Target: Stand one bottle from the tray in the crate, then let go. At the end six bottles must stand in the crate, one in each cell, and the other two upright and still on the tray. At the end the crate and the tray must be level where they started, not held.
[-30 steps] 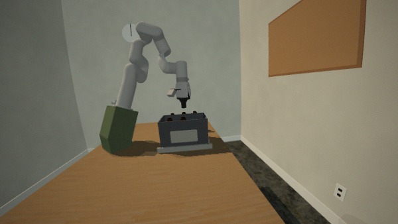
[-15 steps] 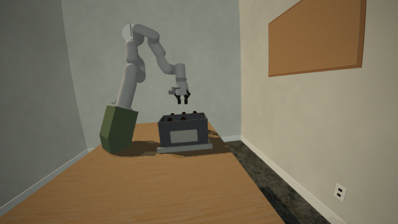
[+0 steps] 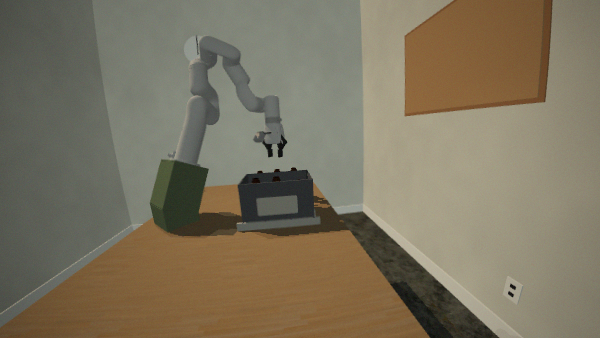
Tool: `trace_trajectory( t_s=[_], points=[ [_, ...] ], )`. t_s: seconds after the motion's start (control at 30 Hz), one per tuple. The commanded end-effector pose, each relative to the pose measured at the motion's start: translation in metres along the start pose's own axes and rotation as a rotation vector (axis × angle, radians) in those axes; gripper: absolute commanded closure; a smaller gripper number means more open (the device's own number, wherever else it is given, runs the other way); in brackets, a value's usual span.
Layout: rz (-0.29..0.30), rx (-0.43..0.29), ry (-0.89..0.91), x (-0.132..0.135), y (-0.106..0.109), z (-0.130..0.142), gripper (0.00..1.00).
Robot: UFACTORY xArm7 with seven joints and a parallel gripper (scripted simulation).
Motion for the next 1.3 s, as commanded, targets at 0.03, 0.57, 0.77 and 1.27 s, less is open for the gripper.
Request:
trace_trajectory(
  t_s=[0.03,0.57,0.77,1.27],
  points=[
    [-0.003,-0.002,0.000,-0.001,0.001,0.001,0.35],
    [-0.003,-0.001,0.000,-0.001,-0.002,0.001,0.35],
    [-0.003,0.000,0.000,-0.001,-0.007,0.001,0.35],
    [-0.003,0.000,0.000,-0.002,-0.025,0.001,0.35]
  ],
)
Point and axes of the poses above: the point where the finger pads meet when closed, its own y axis back along the fingers, its own x axis across the jaws, z = x × y, the point moved 2 cm from there along y, back along the fingers, and after that the axes turned 7 degrees about y, right-handed, at the moved point
